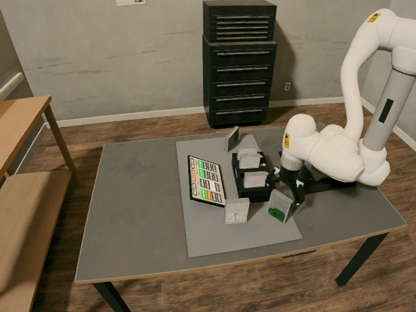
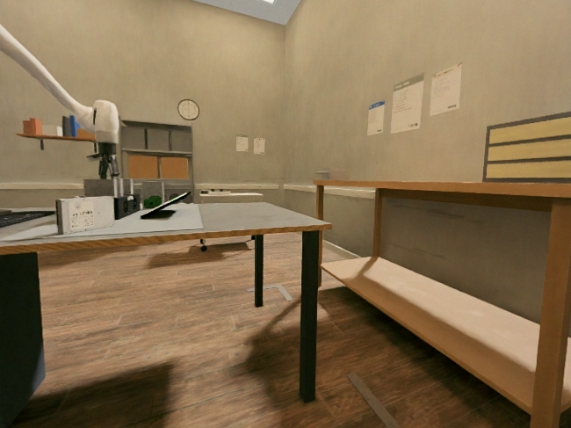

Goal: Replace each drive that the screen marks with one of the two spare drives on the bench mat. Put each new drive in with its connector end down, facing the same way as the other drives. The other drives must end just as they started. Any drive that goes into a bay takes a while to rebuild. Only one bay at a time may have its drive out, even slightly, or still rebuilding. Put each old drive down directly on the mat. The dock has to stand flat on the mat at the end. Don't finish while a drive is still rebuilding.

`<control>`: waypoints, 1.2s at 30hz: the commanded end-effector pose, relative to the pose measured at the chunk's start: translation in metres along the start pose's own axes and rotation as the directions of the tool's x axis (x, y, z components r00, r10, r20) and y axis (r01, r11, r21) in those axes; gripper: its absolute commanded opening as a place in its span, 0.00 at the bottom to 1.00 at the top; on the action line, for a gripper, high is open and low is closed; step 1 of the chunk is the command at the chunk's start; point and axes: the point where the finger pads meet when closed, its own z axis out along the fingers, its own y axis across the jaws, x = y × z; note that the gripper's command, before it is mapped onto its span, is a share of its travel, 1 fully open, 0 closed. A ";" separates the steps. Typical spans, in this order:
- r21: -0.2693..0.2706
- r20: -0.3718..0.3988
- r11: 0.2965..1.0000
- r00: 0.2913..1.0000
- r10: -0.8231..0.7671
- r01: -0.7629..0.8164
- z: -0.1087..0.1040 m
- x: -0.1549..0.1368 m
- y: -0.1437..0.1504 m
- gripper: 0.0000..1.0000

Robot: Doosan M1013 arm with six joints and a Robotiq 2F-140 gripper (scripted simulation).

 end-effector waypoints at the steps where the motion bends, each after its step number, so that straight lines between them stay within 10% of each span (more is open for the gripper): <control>1: 0.000 0.001 1.000 1.000 0.000 0.000 0.001 -0.001 0.000 0.89; 31: 0.000 0.001 1.000 1.000 0.000 0.000 0.016 -0.001 0.000 0.89; 32: 0.000 0.001 1.000 1.000 0.000 0.000 0.016 -0.001 0.000 0.73; 36: 0.000 0.001 1.000 1.000 0.000 0.000 0.016 -0.001 0.000 0.73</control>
